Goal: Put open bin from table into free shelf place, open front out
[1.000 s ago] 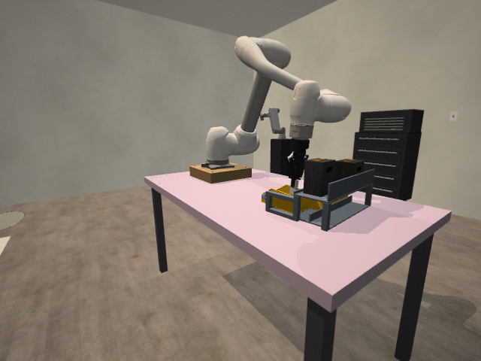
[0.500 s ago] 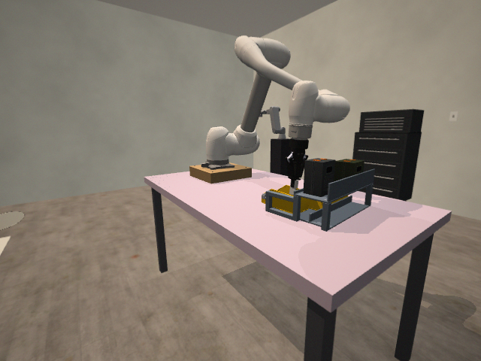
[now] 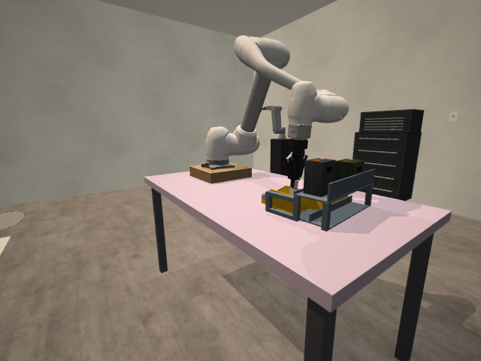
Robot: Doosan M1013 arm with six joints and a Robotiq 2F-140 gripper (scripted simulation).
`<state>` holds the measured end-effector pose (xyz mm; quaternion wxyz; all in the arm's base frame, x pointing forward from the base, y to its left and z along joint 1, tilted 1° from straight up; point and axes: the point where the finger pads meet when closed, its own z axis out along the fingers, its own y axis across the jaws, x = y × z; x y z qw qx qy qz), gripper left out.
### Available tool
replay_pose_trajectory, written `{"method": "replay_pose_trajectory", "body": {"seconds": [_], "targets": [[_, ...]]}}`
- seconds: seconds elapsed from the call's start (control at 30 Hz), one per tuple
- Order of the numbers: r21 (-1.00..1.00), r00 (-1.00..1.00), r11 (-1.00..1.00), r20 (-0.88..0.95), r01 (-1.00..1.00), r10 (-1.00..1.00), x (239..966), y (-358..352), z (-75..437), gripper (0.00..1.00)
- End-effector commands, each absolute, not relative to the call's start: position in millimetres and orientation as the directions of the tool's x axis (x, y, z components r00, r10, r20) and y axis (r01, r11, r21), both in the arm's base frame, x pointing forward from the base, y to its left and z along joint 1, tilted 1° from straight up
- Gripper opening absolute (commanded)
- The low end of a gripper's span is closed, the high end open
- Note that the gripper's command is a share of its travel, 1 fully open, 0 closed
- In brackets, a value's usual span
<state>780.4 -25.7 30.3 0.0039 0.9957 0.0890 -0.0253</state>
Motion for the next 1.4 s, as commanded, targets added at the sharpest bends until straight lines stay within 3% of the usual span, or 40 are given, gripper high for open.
{"method": "replay_pose_trajectory", "body": {"seconds": [0.0, 1.03, 1.07, 1.37], "targets": [[0.003, 0.983, -0.984, -0.051, 0.178, 0.177, 780.4, -25.6, 30.5, 0.00], [0.003, 0.983, -0.984, -0.051, 0.178, 0.177, 780.4, -25.6, 30.5, 0.00], [0.003, 0.983, -0.984, -0.051, 0.178, 0.177, 780.4, -25.6, 30.5, 0.06], [0.003, 0.983, -0.984, -0.051, 0.178, 0.177, 780.4, -25.6, 30.5, 0.06]]}}
